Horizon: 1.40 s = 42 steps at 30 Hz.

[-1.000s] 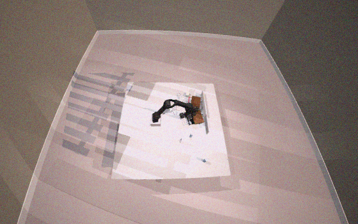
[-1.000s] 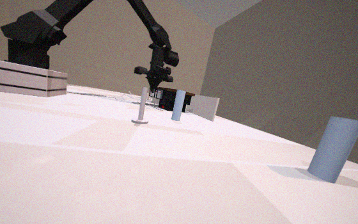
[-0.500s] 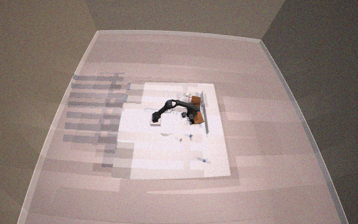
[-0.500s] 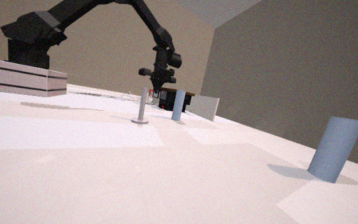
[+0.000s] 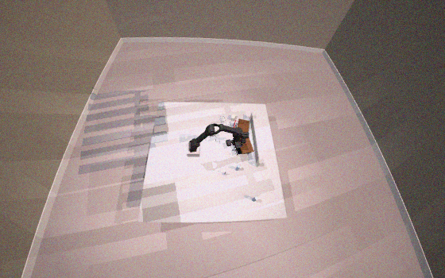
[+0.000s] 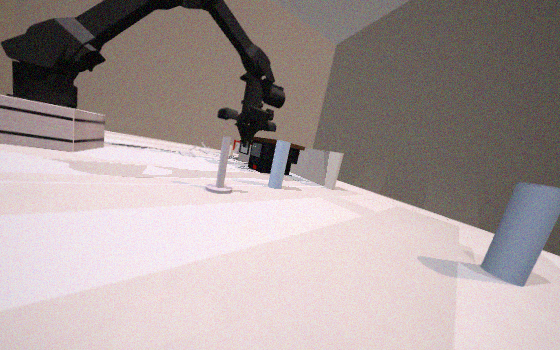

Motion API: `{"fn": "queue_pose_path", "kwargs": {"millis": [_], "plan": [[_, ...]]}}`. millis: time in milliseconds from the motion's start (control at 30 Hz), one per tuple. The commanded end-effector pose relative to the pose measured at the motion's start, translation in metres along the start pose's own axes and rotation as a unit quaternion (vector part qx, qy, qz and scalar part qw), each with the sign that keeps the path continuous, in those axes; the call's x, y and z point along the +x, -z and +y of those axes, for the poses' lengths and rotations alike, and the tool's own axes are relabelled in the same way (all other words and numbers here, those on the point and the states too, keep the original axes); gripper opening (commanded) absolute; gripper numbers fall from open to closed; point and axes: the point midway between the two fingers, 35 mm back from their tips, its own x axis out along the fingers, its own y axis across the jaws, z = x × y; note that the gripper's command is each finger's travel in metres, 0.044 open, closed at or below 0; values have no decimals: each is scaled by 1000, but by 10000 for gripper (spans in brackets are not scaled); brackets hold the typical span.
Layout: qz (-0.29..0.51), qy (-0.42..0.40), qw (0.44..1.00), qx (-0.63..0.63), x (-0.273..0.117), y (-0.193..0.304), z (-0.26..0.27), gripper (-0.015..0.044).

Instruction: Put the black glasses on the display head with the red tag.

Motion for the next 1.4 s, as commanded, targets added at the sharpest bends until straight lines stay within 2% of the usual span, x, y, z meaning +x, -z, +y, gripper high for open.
{"fn": "queue_pose_path", "kwargs": {"millis": [0,300,433,700,867,1000,1367], "plan": [[-1,0,1000,2,1,0,0,0],[-1,0,1000,2,6,0,0,0],[0,-1,1000,0,4,0,0,105],[0,-1,1000,0,4,0,0,108],[4,4,1000,2,-24,1,0,108],[4,4,1000,2,-27,1,0,108],[4,6,1000,2,-35,1,-39,108]]}}
